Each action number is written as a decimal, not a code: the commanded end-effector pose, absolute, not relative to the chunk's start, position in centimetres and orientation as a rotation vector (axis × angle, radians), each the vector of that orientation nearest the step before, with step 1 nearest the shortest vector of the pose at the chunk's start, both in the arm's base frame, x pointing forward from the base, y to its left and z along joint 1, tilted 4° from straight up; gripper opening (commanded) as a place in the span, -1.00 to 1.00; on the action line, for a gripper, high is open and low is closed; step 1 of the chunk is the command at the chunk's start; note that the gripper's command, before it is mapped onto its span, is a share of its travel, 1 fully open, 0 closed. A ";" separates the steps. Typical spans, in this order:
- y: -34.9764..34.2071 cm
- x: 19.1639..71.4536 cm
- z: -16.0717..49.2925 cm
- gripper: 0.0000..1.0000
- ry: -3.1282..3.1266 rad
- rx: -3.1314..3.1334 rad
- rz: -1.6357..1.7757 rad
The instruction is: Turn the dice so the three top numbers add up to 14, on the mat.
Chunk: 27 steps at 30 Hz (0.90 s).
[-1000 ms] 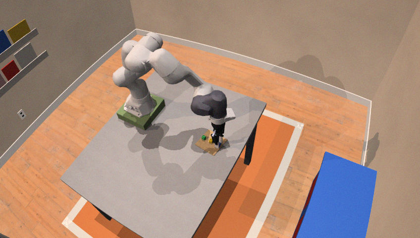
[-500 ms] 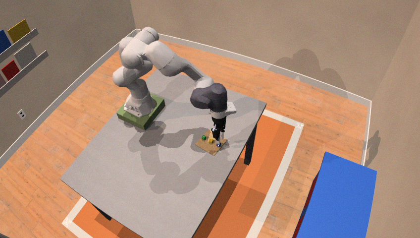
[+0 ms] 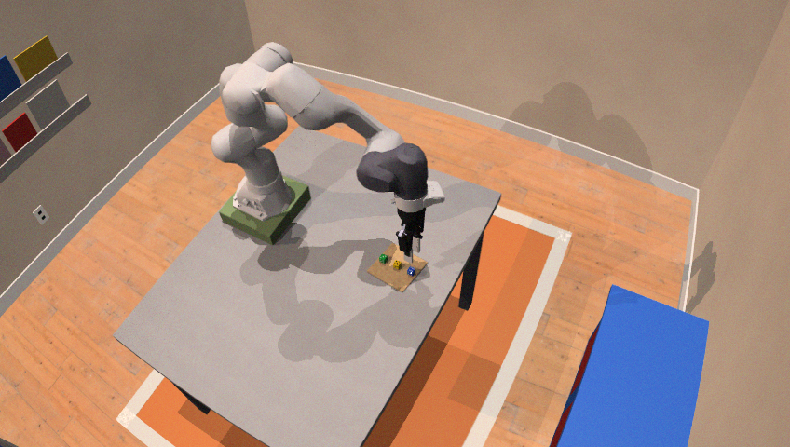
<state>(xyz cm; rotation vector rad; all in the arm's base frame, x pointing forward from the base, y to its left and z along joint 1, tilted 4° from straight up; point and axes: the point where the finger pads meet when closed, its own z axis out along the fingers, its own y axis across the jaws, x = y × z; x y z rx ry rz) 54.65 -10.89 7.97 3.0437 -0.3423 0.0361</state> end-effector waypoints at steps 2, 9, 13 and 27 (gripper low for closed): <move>-10.9 54.4 8.0 1.00 -0.316 3.049 0.020; -10.9 54.4 8.0 1.00 -0.316 3.049 0.020; -10.9 54.4 8.0 1.00 -0.316 3.049 0.020; -10.8 54.4 8.8 1.00 -0.316 3.049 0.020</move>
